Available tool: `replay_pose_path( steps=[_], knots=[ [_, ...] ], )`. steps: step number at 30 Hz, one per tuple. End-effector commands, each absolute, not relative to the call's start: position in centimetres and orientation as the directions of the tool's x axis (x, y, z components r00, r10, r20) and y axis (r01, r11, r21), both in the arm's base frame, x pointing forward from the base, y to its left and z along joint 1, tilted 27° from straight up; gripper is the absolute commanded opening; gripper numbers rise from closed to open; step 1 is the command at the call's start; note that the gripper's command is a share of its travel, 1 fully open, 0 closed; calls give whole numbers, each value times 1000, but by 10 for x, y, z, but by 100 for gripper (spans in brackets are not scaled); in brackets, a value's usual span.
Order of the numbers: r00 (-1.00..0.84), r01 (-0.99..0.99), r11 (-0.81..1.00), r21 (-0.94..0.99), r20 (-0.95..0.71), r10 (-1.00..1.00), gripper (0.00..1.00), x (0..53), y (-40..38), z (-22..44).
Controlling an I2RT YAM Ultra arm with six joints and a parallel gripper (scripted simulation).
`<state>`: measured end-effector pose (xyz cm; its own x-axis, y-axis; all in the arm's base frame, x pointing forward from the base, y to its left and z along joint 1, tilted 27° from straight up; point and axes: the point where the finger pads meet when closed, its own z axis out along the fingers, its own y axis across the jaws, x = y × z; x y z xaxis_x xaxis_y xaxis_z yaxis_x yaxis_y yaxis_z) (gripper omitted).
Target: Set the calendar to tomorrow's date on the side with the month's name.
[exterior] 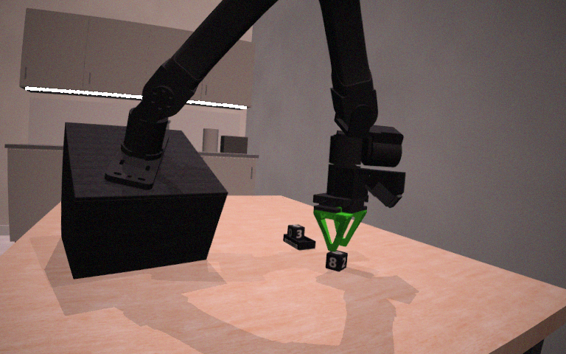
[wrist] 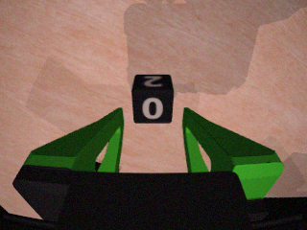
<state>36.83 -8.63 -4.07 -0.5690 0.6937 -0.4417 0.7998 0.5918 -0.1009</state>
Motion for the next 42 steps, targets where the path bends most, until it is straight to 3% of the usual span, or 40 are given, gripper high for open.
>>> replay_pose_path(
  steps=[1,42],
  knots=[
    [-567,799,595,-94,-448,691,45,371,-85,-38],
    [-567,799,595,-94,-448,691,45,367,-77,-21]
  ],
)
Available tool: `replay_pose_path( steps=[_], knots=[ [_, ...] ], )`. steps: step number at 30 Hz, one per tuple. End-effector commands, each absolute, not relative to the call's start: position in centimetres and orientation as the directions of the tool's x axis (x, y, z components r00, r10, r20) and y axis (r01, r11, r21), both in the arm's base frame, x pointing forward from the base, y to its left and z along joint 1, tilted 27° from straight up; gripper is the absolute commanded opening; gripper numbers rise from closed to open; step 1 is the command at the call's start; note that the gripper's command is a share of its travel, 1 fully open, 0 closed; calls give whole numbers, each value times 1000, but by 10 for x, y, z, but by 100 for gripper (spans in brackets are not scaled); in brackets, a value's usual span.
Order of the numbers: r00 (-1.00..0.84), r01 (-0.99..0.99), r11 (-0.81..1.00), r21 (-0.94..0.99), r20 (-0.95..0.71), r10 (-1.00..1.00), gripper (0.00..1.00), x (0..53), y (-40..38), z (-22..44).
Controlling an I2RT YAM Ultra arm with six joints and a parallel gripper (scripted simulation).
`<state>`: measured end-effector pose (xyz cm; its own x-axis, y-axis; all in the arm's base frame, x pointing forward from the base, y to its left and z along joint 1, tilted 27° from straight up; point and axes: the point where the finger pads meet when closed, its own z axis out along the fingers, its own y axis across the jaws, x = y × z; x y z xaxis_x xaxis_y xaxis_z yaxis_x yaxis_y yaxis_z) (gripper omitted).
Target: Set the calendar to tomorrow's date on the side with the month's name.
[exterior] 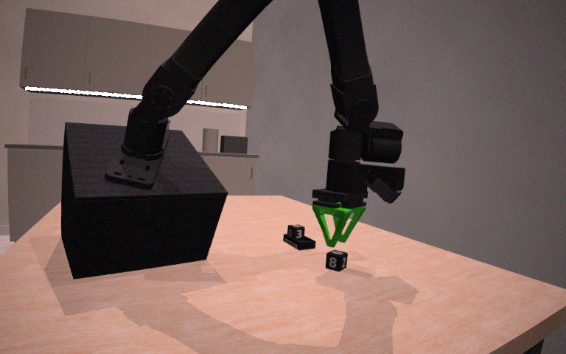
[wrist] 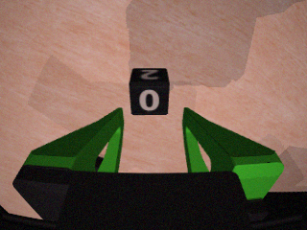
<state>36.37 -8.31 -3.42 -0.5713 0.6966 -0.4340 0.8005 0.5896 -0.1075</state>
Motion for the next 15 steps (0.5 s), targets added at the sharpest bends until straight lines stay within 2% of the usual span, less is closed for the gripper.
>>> replay_pose_path(
  steps=[1,15],
  knots=[
    [-567,799,595,-94,-448,691,45,366,-76,-17],
    [-567,799,595,-93,-447,692,45,361,-65,5]
  ],
)
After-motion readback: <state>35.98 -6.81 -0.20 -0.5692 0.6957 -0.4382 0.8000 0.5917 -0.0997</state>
